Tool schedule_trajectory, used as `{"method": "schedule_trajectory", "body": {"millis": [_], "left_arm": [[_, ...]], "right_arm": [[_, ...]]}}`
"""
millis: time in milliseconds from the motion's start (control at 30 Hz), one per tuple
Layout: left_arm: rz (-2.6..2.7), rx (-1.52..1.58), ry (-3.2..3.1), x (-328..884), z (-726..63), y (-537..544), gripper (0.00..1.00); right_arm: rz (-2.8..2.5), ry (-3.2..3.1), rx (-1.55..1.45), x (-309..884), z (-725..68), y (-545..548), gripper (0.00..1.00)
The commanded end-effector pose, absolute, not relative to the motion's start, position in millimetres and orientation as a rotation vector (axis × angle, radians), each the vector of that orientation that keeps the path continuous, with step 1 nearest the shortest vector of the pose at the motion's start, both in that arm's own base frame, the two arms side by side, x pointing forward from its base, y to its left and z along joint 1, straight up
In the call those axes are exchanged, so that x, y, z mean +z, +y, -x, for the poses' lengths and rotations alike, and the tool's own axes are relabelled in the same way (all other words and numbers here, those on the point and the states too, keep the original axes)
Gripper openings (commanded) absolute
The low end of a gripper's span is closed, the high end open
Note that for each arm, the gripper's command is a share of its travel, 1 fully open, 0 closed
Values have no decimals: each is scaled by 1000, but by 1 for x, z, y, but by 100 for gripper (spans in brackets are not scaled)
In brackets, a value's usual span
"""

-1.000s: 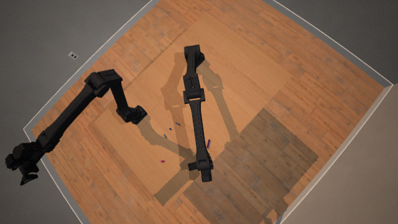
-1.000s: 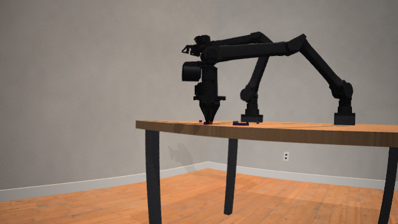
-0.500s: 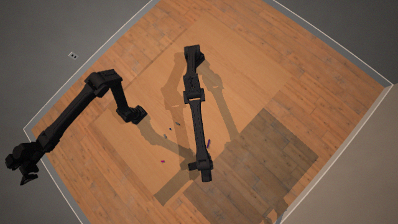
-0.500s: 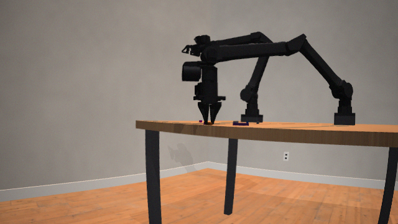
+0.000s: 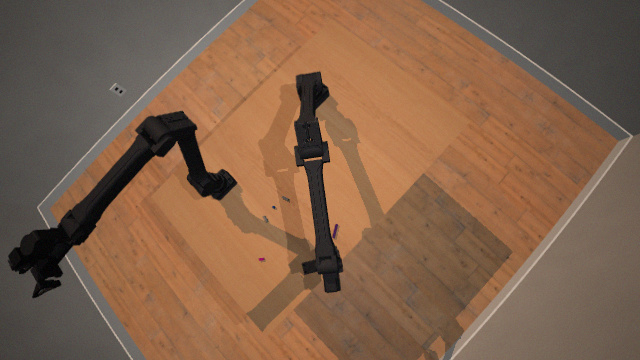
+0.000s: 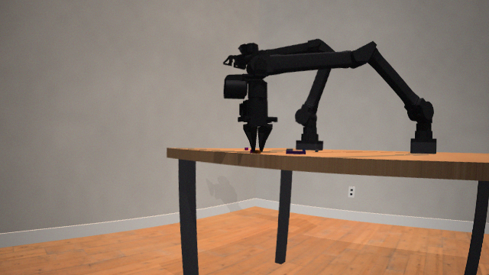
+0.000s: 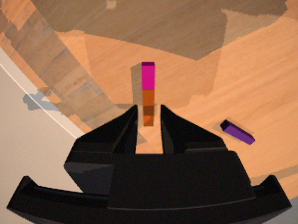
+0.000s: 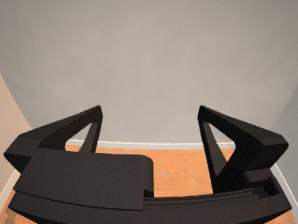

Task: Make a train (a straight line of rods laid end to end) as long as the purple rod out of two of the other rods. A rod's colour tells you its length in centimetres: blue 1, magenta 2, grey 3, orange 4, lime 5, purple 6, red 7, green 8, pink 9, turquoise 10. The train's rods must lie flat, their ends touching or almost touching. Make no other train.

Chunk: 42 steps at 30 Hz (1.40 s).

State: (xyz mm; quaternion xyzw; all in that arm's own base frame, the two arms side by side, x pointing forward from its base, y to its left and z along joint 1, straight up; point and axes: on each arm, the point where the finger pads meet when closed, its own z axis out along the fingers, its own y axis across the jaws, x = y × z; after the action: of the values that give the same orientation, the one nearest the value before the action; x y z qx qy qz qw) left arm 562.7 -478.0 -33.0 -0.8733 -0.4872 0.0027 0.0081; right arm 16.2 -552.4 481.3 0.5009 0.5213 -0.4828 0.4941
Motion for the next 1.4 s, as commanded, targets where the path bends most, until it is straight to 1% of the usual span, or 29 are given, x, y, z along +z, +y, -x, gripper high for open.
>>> {"method": "schedule_trajectory", "body": {"millis": [0, 267, 300, 367, 433, 967, 1000, 1367], "left_arm": [[2813, -45, -1569, 34, -575, -503, 23], [2805, -39, -1565, 52, -573, -502, 23], [2774, -19, -1547, 30, -570, -499, 23], [2804, -39, -1564, 68, -572, -501, 23], [2806, -40, -1565, 77, -572, -500, 23], [2792, -30, -1557, 91, -570, -499, 23], [2792, -30, -1557, 91, -570, -499, 100], [2792, -30, -1557, 91, -570, -499, 100]], "right_arm": [[-1196, 1217, -1196, 501, -9, -545, 100], [-1196, 1217, -1196, 501, -9, -545, 100], [-1196, 1217, -1196, 501, -9, -545, 100], [-1196, 1217, -1196, 501, -9, -545, 100], [-1196, 1217, -1196, 501, -9, -545, 100], [-1196, 1217, -1196, 501, -9, -545, 100], [-1196, 1217, -1196, 501, -9, -545, 100], [-1196, 1217, -1196, 501, -9, -545, 100]]}}
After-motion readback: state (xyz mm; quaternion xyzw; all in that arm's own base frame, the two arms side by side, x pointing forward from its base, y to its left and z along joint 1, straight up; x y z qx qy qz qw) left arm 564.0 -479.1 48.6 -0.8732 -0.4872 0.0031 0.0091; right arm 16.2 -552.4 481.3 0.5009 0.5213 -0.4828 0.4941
